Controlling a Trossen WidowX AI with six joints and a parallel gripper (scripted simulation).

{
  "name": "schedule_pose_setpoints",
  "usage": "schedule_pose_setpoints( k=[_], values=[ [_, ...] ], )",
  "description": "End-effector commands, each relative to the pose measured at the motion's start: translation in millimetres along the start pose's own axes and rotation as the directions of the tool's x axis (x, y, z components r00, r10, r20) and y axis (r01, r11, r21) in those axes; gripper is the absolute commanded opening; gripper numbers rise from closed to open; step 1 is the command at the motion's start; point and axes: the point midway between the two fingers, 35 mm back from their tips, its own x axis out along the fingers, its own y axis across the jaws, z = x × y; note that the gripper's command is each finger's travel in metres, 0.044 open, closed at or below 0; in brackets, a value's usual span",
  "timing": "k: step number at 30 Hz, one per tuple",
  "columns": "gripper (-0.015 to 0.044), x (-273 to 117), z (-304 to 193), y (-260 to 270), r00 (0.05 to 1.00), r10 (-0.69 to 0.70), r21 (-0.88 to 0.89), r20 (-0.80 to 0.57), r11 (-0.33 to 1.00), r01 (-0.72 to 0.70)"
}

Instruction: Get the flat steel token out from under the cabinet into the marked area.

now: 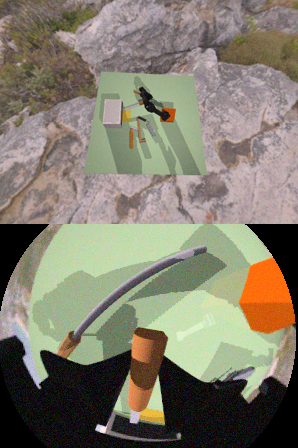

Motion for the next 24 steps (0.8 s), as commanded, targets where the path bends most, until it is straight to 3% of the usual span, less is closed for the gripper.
schedule_pose_setpoints(
  k=[1,11,19,24],
  values=[
    [0.0000,7.9,-2.5,0.2,1.000,0.002,0.005,-0.021,1.000,-0.002],
    [0.0000,25.9,-2.5,-0.1,1.000,0.001,0.005,-0.021,1.000,-0.001],
    [0.0200,25.9,-0.4,-1.1,1.000,-0.004,0.001,-0.001,1.000,0.004],
    [0.0200,25.6,-0.4,-1.0,1.000,-0.004,0.001,-0.001,1.000,0.004]
  ],
)
